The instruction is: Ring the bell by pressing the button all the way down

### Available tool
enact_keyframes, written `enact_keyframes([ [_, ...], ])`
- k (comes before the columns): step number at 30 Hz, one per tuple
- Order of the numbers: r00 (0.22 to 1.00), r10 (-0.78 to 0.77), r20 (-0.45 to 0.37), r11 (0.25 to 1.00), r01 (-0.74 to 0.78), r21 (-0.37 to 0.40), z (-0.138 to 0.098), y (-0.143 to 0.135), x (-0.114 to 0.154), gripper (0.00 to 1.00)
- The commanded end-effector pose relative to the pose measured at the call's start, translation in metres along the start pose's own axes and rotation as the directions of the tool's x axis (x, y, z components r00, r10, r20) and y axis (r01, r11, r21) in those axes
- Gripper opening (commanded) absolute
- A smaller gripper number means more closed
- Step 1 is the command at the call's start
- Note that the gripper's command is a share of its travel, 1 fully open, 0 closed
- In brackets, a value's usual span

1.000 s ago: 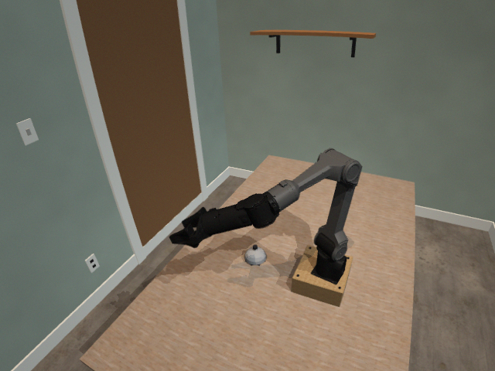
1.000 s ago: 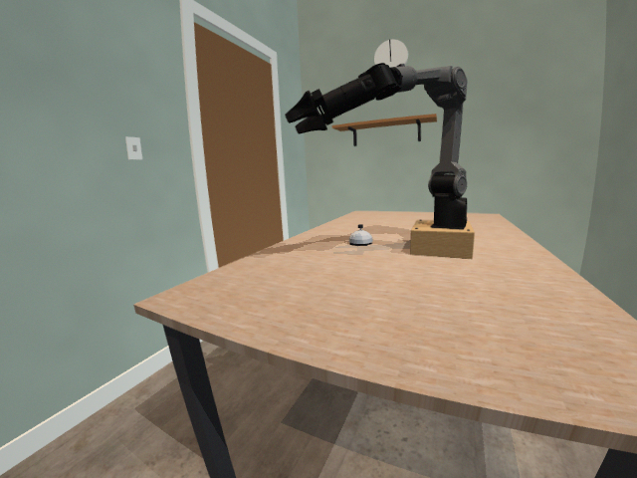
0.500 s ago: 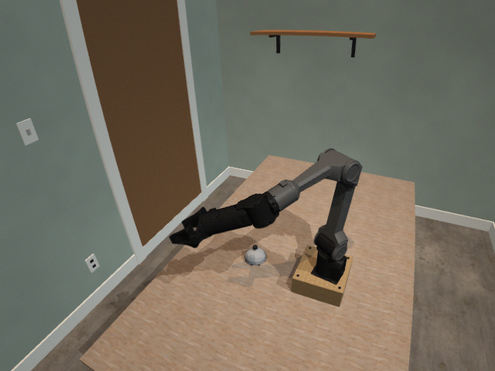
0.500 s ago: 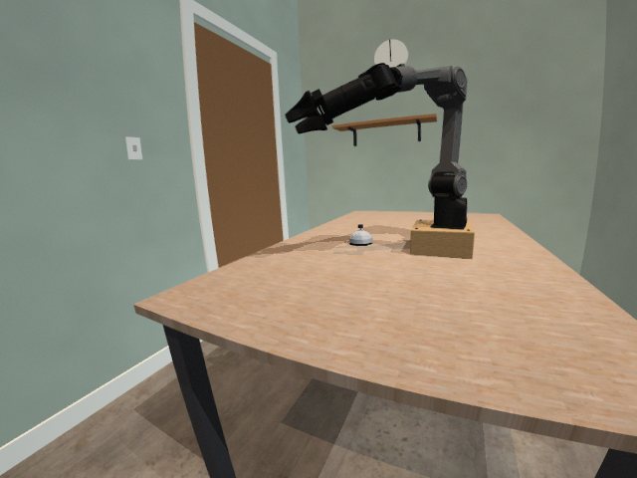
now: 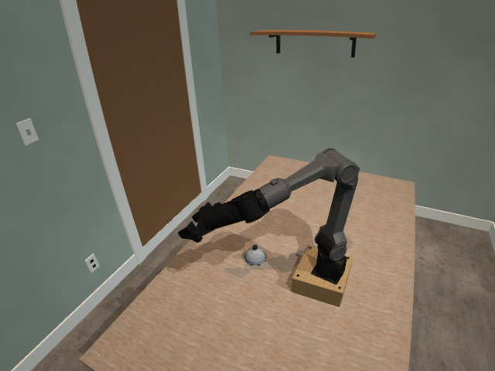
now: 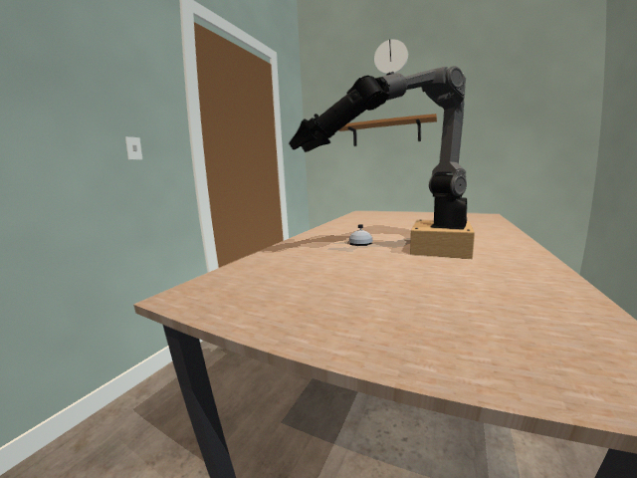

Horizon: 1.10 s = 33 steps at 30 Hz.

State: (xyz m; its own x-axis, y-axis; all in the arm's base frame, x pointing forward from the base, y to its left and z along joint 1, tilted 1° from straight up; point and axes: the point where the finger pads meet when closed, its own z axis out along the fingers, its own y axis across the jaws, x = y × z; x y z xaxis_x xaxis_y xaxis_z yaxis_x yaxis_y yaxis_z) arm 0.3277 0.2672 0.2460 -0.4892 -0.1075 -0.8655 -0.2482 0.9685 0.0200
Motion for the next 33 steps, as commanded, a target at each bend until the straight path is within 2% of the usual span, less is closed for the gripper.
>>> enact_keyframes([
  [1,0.997,-0.025,-0.076,0.997,0.031,0.075,0.014,-0.029,0.013,1.0],
  [2,0.992,-0.034,-0.122,0.992,0.048,0.113,0.02,-0.046,0.022,1.0],
  [4,0.992,-0.034,-0.122,0.992,0.048,0.113,0.02,-0.046,0.022,1.0],
  [7,0.959,-0.043,-0.282,0.973,0.104,0.204,0.031,-0.097,0.052,1.0],
  [10,0.888,-0.021,-0.459,0.956,0.152,0.25,0.034,-0.147,0.089,1.0],
  [14,0.752,0.032,-0.659,0.958,0.165,0.234,0.024,-0.195,0.138,1.0],
  [17,0.65,0.063,-0.757,0.973,0.128,0.19,0.013,-0.215,0.167,1.0],
  [19,0.597,0.075,-0.799,0.983,0.089,0.159,0.007,-0.223,0.182,1.0],
  [21,0.597,0.075,-0.799,0.983,0.089,0.159,0.007,-0.223,0.182,1.0],
  [25,0.531,0.083,-0.843,0.994,0.014,0.107,-0.003,-0.23,0.2,1.0],
  [33,0.508,0.084,-0.857,0.996,-0.034,0.077,-0.007,-0.233,0.206,1.0],
])
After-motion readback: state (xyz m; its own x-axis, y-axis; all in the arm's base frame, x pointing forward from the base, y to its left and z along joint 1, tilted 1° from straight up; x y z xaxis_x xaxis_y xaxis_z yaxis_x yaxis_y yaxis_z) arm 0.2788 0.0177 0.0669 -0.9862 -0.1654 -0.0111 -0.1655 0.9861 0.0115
